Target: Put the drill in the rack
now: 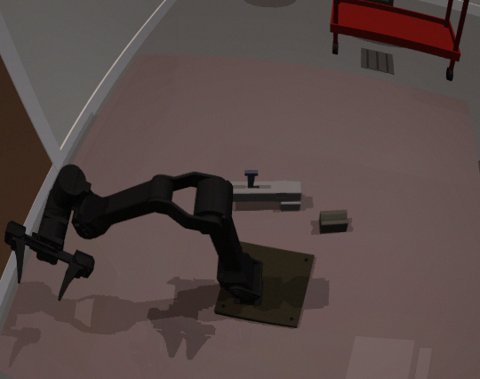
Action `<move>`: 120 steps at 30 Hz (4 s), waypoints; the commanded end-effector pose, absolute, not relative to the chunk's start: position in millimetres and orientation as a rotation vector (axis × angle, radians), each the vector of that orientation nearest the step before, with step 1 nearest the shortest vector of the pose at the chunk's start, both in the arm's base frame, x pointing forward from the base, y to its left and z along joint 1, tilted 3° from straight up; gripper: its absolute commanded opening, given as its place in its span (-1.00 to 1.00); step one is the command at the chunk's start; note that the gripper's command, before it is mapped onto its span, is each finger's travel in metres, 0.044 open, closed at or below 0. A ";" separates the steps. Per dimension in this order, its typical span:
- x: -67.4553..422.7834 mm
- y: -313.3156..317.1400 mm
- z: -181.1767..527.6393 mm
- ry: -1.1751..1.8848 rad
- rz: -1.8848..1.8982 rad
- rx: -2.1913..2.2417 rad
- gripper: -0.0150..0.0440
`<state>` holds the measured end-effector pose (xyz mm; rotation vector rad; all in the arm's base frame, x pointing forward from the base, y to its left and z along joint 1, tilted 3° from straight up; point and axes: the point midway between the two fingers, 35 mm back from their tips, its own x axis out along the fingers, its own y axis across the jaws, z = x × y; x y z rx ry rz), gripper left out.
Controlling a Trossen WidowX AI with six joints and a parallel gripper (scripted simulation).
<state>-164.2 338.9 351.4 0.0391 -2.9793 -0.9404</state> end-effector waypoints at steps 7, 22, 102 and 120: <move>-164.2 338.9 351.4 -2.979 -0.940 0.039 0.24; 2.3 432.0 343.2 -2.542 0.880 -0.952 -0.49; 259.8 18.0 140.6 1.566 0.033 -0.108 -0.49; 257.6 18.2 135.4 1.566 0.033 -0.108 -0.49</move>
